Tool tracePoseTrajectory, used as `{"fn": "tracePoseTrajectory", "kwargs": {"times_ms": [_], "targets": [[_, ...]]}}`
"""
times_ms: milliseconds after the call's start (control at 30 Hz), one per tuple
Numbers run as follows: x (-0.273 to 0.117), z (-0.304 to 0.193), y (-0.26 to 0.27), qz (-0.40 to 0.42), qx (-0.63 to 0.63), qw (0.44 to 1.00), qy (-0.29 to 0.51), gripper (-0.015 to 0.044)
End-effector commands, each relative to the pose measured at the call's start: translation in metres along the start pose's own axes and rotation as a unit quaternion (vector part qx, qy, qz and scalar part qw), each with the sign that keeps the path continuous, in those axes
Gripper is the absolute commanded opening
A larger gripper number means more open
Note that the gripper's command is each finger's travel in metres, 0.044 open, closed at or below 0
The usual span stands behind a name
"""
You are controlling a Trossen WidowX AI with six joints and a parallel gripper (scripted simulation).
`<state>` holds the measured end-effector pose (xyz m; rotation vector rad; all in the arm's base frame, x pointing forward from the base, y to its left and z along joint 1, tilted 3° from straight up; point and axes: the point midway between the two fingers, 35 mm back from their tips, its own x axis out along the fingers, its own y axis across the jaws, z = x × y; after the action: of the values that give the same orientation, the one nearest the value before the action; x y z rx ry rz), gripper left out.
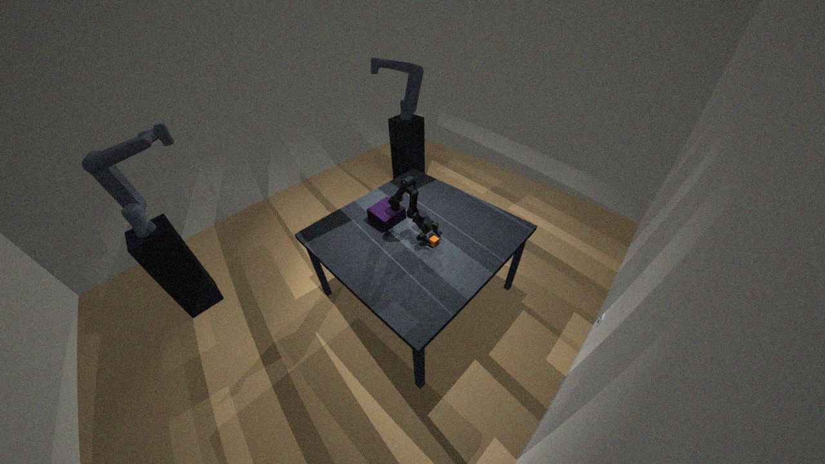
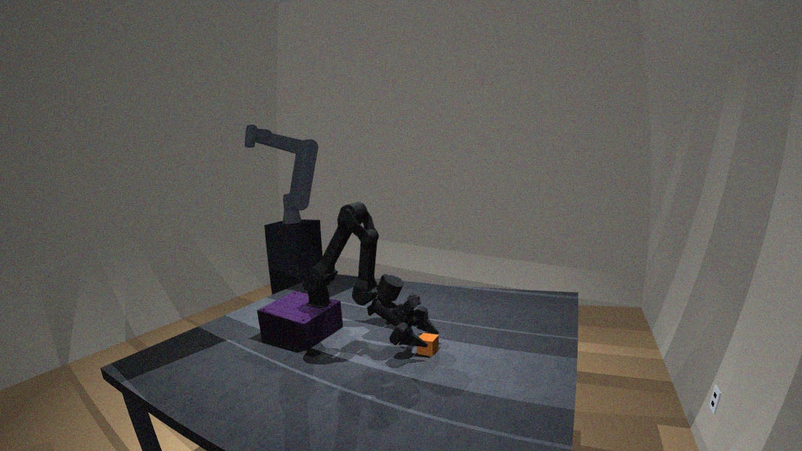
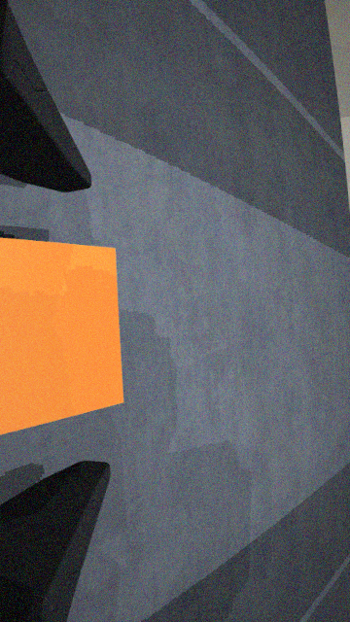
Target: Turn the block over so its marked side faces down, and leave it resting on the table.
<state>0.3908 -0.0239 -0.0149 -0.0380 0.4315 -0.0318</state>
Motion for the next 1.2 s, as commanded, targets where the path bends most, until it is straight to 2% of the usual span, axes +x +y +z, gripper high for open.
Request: {"fn": "tracePoseTrajectory", "kwargs": {"times_ms": [0, 300, 533, 767, 1167], "targets": [[0.000, 0.000, 0.001, 0.002, -0.001, 1.000, -0.001, 0.0440], [0.002, 0.002, 0.001, 0.003, -0.001, 1.000, 0.011, 0.0440], [-0.001, 0.024, 0.001, 0.003, 0.001, 0.990, 0.138, 0.0440], [-0.047, 0.053, 0.000, 0.002, -0.002, 0.968, 0.251, 0.0440], [-0.050, 0.053, 0.000, 0.002, -0.002, 0.966, 0.258, 0.0440]]}}
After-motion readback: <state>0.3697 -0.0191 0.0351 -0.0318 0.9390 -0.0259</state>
